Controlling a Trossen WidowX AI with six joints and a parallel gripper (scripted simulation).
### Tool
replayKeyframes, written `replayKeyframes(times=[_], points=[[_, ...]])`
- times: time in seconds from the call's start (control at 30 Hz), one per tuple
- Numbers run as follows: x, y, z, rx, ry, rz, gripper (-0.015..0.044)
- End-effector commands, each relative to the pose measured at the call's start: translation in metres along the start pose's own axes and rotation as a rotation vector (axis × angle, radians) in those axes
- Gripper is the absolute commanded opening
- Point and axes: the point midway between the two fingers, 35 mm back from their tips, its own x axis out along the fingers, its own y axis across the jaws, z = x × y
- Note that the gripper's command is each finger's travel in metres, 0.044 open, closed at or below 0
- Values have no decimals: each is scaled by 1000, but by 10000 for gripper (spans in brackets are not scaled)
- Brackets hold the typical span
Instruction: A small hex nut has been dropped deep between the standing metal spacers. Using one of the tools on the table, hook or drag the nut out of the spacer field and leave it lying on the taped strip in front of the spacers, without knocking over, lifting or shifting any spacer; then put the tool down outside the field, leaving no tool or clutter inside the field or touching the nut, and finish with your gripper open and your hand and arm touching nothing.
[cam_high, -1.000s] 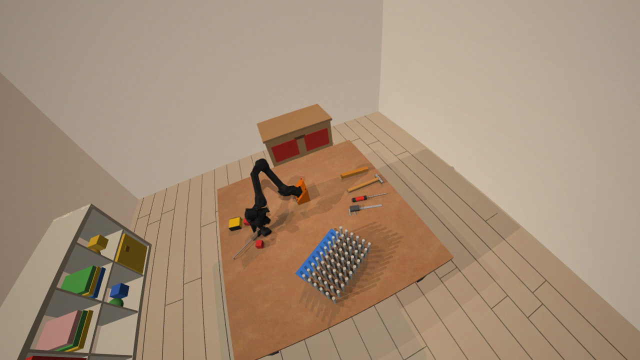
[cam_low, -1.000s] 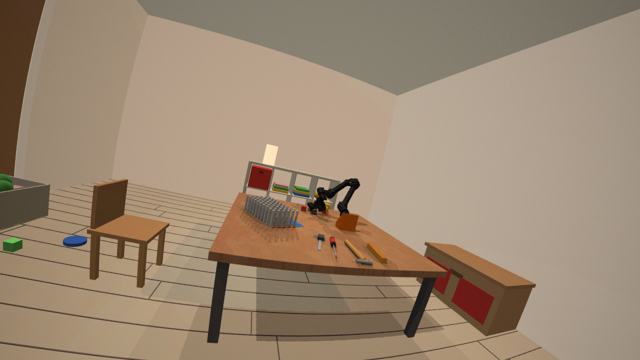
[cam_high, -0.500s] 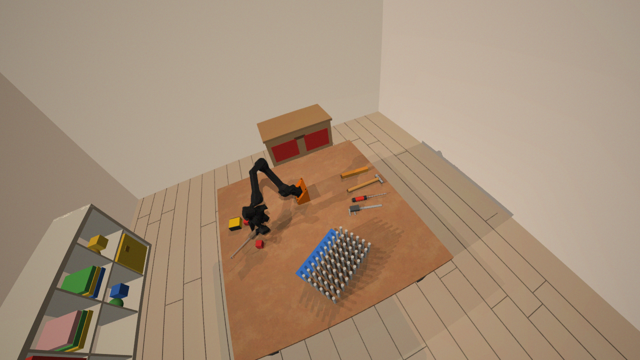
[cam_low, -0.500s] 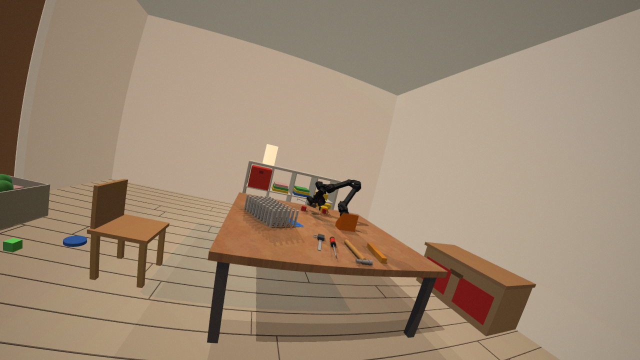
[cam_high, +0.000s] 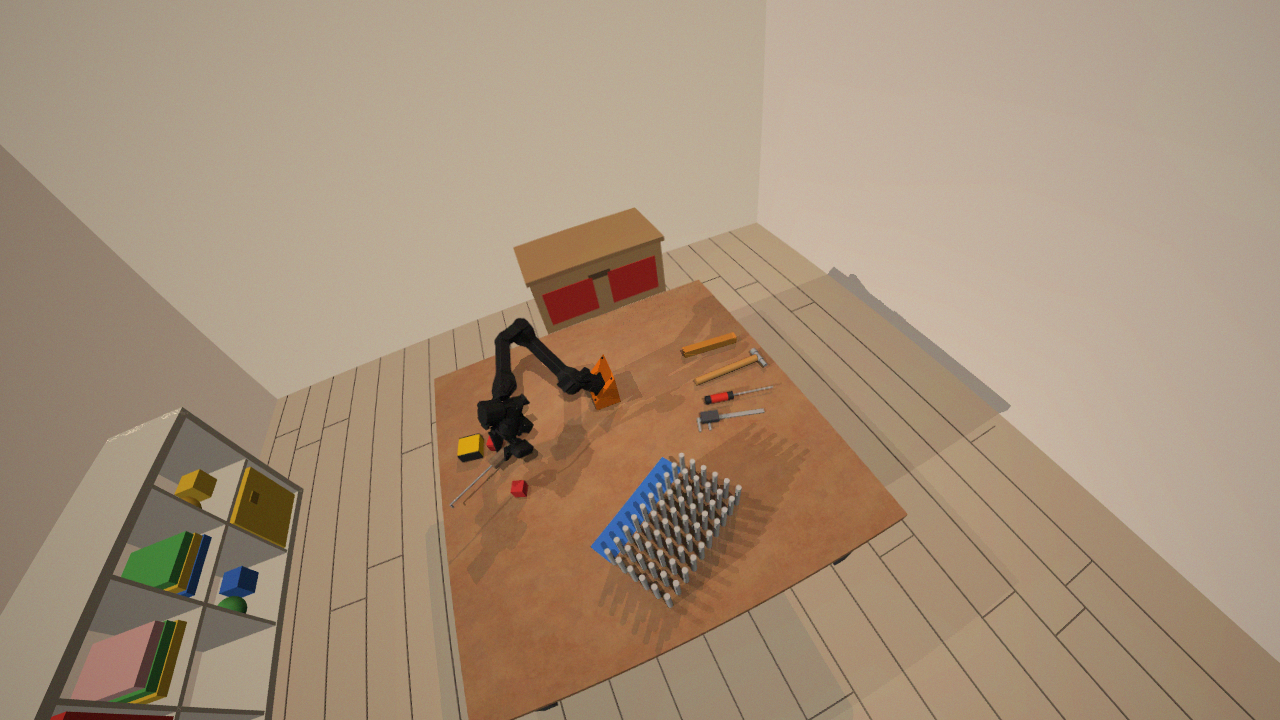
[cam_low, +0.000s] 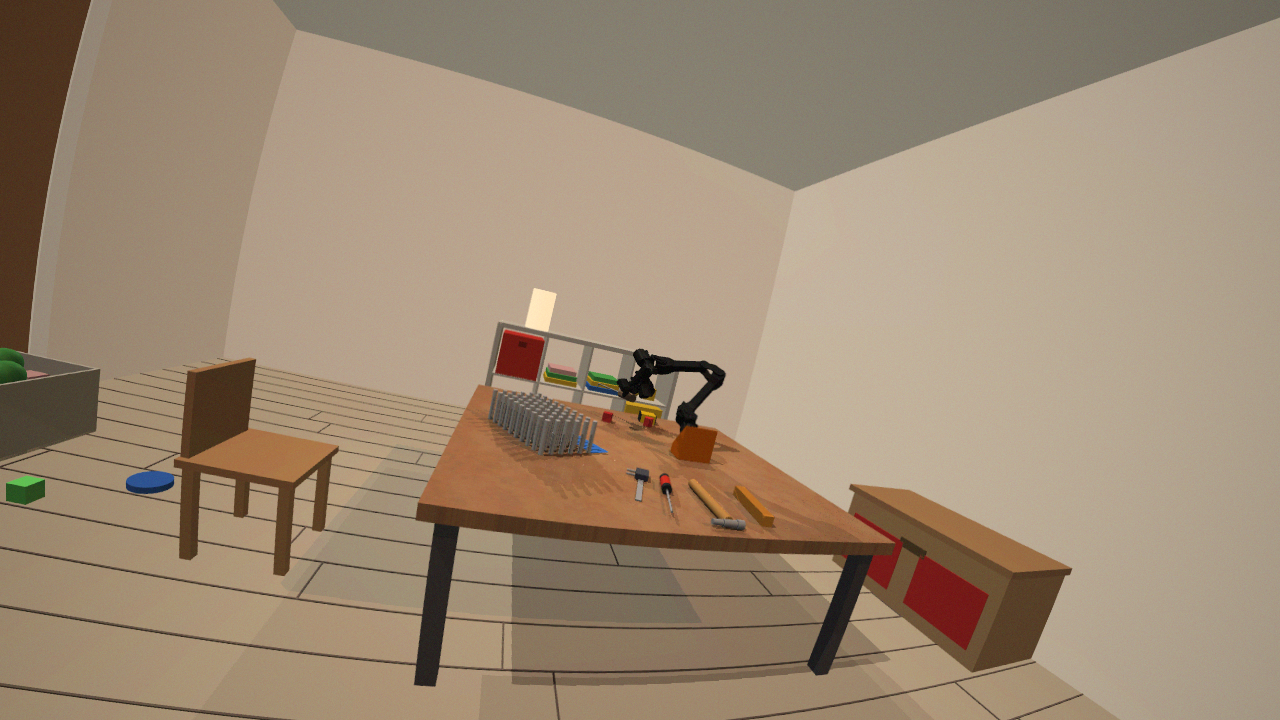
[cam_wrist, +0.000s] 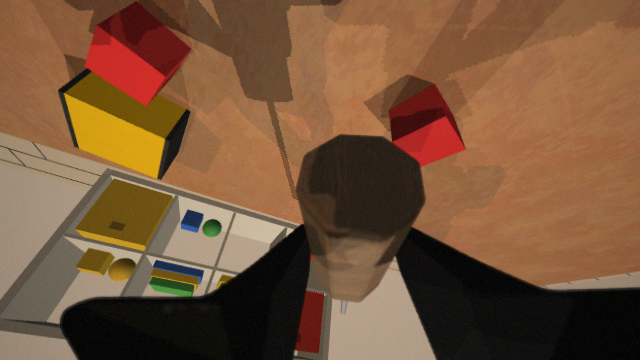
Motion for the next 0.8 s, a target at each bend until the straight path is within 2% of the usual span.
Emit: replayKeyframes(times=[0.0,0.4,0.77], points=[[-15,7,-9,14,15,4,0],[-44,22,-24,23,51,7,0],[-57,-41,-14,-260,59,-208,0]])
